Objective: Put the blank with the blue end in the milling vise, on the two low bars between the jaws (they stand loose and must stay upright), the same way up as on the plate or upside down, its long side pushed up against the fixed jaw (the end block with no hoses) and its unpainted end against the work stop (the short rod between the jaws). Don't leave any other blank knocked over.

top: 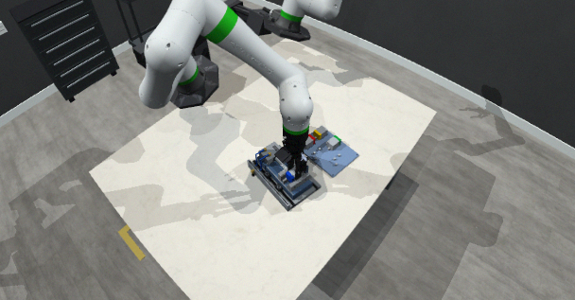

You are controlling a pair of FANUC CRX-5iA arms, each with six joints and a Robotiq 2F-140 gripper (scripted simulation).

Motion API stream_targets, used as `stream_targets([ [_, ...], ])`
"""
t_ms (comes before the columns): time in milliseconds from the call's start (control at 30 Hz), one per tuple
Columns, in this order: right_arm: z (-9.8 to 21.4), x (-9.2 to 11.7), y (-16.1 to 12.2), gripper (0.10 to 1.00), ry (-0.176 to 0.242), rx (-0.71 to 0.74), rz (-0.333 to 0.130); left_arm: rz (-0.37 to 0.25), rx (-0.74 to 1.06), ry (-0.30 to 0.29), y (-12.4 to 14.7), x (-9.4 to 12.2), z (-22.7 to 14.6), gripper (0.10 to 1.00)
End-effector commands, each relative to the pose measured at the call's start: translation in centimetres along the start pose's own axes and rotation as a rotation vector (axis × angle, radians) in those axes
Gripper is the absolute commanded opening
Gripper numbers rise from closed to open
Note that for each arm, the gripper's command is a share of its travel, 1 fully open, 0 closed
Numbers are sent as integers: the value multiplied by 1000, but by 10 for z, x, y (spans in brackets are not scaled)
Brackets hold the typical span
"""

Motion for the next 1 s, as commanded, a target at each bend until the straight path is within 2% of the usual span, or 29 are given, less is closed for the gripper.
stream_targets([
  [0, -1, 1, 1, 99, -1, 0, -1, 2, 0, 0, 0, 1, 0, 1000],
  [400, -1, 1, 1, 99, -1, 0, -1, 2, 0, 0, 0, 1, 0, 1000],
  [433, -1, 1, 1, 1000, -1, 0, -1, 2, 0, 0, 0, 1, 0, 1000],
  [967, -1, 1, 1, 1000, -1, 0, -1, 2, 0, 0, 0, 1, 0, 1000],
])
Point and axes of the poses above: on each arm, the point where the finger pads meet when closed, its own x axis back along the fingers, its own z axis across the jaws, y = z × x, the point moved 7 cm from there along x, back along the fingers, and after that the axes turned 14 degrees about -x, right-handed, at the moved point
